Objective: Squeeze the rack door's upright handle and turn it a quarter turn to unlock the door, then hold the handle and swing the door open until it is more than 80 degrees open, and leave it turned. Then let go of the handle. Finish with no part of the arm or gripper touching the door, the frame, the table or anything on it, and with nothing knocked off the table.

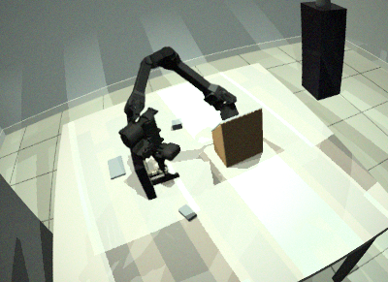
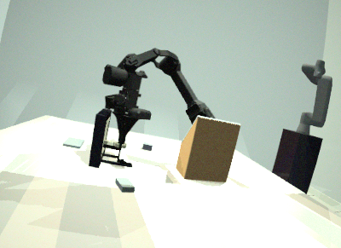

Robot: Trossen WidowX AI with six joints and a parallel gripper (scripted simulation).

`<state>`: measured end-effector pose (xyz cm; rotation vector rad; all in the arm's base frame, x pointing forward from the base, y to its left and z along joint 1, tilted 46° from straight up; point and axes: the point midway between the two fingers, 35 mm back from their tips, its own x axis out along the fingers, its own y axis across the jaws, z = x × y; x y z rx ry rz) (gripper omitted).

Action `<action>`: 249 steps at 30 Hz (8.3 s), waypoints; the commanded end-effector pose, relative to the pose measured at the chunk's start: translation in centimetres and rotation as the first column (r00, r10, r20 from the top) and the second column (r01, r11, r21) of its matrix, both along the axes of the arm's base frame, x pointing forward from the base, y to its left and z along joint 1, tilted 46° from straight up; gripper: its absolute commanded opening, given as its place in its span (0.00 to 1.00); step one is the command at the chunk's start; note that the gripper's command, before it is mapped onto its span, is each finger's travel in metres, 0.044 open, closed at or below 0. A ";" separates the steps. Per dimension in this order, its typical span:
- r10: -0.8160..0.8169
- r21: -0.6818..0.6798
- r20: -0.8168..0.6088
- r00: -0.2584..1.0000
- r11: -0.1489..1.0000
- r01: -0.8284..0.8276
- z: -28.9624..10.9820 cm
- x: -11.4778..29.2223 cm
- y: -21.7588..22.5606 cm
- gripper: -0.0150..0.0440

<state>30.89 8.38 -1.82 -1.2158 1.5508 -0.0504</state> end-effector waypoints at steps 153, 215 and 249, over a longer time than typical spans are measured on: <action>-0.636 0.948 0.296 -0.713 0.106 0.300 -0.1 0.0 -0.1 0.27; -0.723 0.449 0.595 0.351 0.661 0.601 5.3 -7.7 -7.1 0.27; -0.513 0.224 0.458 0.726 0.857 0.464 10.0 -8.2 -11.8 0.27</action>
